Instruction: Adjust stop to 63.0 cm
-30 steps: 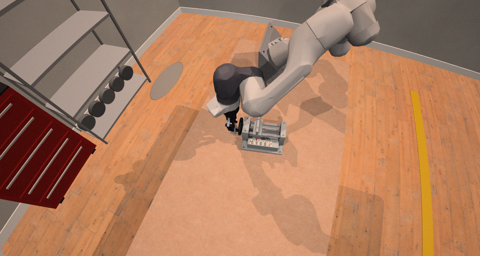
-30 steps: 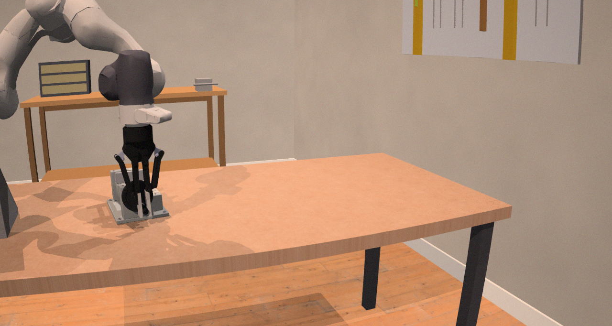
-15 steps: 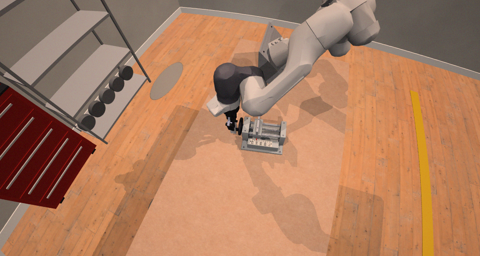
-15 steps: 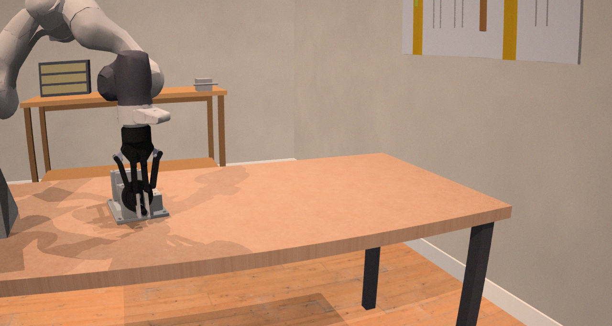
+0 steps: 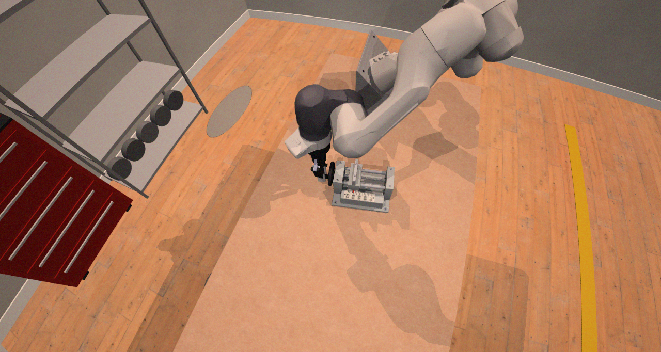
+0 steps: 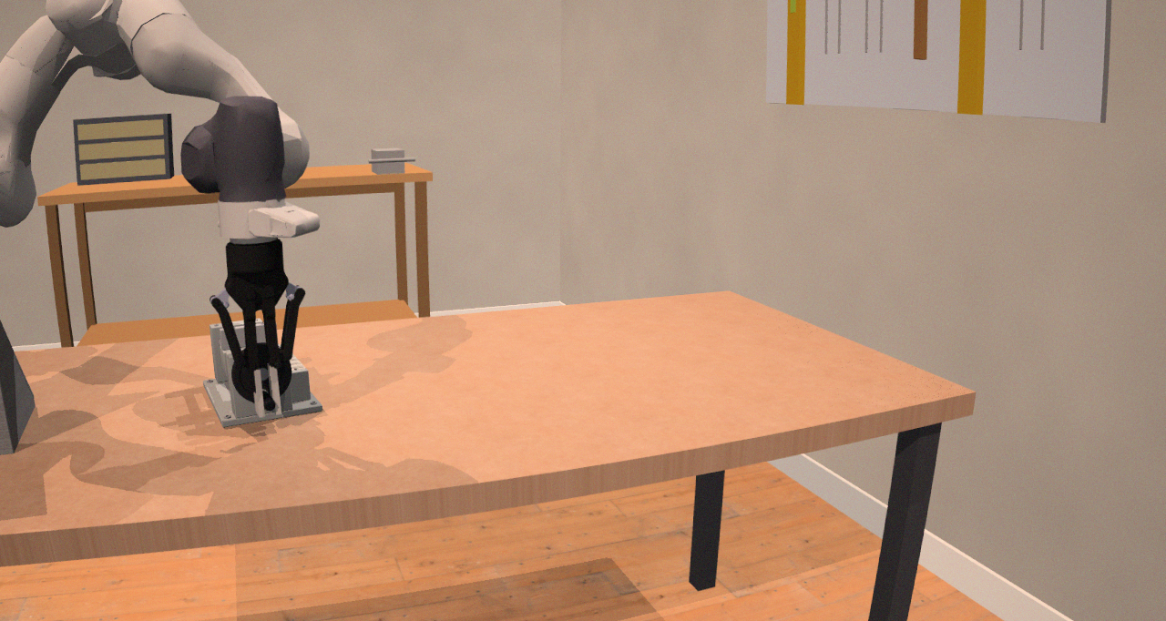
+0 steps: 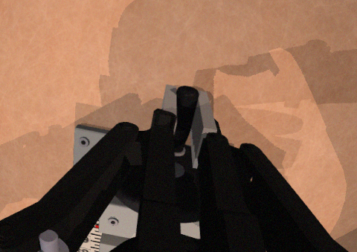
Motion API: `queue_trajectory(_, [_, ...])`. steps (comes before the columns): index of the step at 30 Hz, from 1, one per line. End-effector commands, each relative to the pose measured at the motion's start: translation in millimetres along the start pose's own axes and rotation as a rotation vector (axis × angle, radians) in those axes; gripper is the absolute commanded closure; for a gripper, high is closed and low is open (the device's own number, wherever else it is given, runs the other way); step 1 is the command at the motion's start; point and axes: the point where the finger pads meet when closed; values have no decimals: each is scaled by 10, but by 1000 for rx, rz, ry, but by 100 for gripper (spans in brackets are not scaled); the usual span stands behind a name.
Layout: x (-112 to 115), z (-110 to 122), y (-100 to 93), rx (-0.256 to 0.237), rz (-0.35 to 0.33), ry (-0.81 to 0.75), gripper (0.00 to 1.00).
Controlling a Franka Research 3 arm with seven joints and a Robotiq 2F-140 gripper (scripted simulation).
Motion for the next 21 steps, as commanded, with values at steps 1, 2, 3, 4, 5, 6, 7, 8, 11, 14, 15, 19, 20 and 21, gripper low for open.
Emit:
queue_trajectory(1, [10, 42, 4, 0, -2, -2, 96])
queue_trajectory(2, [11, 48, 3, 0, -2, -2, 96])
queue_trajectory(3, [13, 55, 1, 0, -2, -2, 96])
queue_trajectory(4, [14, 62, 0, 0, -2, -2, 96])
queue_trajectory(5, [15, 69, -3, 0, -2, -2, 96])
queue_trajectory(6, [17, 76, -6, 0, -2, -2, 96])
queue_trajectory(7, [18, 83, -9, 0, -2, -2, 96])
queue_trajectory(8, [19, 91, -12, 0, -2, -2, 96])
queue_trajectory(11, [24, 114, -23, 0, -2, -2, 96])
queue_trajectory(14, [25, 122, -28, 0, -2, -2, 96])
queue_trajectory(15, [27, 131, -34, 0, -2, -2, 96])
queue_trajectory(19, [34, 166, -60, 0, -2, -2, 96])
queue_trajectory(20, [35, 175, -69, 0, -2, -2, 96])
queue_trajectory(21, [37, 185, -77, 0, -2, -2, 96])
Point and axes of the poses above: the point where the finger pads meet when closed, its own y axis out along the fingers, its own z axis across the jaws, x = y × z, and after that the axes turned 11 degrees about -y, right-handed
